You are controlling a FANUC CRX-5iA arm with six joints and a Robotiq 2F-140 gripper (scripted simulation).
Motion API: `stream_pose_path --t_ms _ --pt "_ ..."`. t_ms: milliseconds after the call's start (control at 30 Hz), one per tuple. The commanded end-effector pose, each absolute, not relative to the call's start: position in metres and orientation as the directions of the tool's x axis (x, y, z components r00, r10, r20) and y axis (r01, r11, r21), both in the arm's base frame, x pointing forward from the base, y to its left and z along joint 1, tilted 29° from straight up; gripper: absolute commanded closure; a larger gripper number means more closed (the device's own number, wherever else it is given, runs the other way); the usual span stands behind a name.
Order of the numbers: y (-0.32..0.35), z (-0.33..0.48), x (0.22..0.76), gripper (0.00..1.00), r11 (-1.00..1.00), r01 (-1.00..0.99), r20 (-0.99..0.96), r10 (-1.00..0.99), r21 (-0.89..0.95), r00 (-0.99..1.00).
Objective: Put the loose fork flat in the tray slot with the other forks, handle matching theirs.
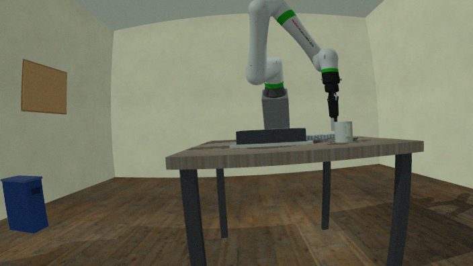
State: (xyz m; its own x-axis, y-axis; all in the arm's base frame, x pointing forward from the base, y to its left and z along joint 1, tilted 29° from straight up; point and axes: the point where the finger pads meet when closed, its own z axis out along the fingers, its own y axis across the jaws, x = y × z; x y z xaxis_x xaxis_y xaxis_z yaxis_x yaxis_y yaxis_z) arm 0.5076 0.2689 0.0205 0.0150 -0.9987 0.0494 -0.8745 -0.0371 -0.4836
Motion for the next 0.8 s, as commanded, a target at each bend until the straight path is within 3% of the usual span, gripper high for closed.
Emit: stream_pose_path --t_ms 0,767 --pt "0.2690 0.0189 0.5087 0.82 -0.037 -0.874 0.049 -0.999 -0.484 0.015" --pt "0.2687 0.0100 0.5134 0.82 -0.037 -0.874 0.049 -0.999 -0.484 0.015"
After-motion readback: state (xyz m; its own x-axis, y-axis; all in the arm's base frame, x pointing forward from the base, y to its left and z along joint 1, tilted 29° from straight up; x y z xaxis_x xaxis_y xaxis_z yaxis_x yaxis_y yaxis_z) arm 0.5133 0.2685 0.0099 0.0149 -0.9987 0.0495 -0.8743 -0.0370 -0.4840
